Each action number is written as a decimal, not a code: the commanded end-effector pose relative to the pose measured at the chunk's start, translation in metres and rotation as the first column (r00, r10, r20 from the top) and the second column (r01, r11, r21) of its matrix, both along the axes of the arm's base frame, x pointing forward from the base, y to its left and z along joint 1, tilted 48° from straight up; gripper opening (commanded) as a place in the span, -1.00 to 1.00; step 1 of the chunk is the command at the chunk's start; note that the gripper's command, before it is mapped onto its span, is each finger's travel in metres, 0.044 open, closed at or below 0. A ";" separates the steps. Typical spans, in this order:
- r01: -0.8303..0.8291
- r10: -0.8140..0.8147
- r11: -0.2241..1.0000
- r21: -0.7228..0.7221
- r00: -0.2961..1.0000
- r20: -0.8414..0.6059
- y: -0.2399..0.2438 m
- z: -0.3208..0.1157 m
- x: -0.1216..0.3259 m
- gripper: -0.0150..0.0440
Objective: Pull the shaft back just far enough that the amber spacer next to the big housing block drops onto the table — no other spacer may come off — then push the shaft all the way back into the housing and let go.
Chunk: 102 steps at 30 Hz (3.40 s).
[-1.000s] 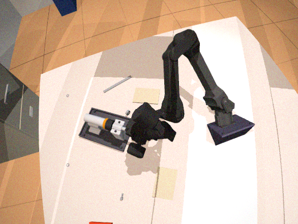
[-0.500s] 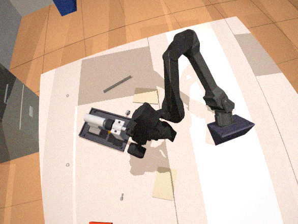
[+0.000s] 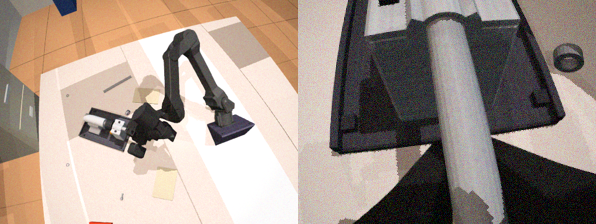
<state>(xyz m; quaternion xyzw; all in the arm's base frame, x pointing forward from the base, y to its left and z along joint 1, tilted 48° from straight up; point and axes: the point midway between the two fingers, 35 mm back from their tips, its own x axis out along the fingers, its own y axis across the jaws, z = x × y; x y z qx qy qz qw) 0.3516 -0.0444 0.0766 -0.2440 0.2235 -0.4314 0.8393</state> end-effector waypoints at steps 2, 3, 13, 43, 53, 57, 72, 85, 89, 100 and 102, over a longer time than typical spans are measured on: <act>0.001 -0.001 1.000 0.000 1.000 0.002 0.000 0.000 0.000 -0.49; 0.001 -0.001 1.000 0.000 1.000 0.002 0.000 0.000 0.000 -0.49; 0.001 -0.001 1.000 0.000 1.000 0.002 -0.001 0.002 0.003 -0.49; 0.001 -0.001 1.000 -0.001 1.000 0.002 -0.006 0.007 0.011 -0.49; 0.001 -0.001 1.000 -0.001 1.000 0.002 -0.007 0.008 0.014 -0.49; 0.001 -0.001 1.000 -0.001 1.000 0.002 -0.008 0.009 0.015 -0.49; -0.001 0.001 1.000 -0.005 1.000 -0.008 -0.007 0.007 0.013 -0.49; 0.001 -0.001 1.000 -0.001 1.000 0.002 -0.009 0.009 0.016 -0.49; 0.001 -0.001 1.000 -0.001 1.000 0.002 -0.009 0.009 0.016 -0.49; 0.001 -0.001 1.000 -0.001 1.000 0.002 -0.008 0.009 0.015 -0.49; 0.001 -0.001 1.000 -0.001 1.000 0.002 -0.008 0.009 0.015 -0.49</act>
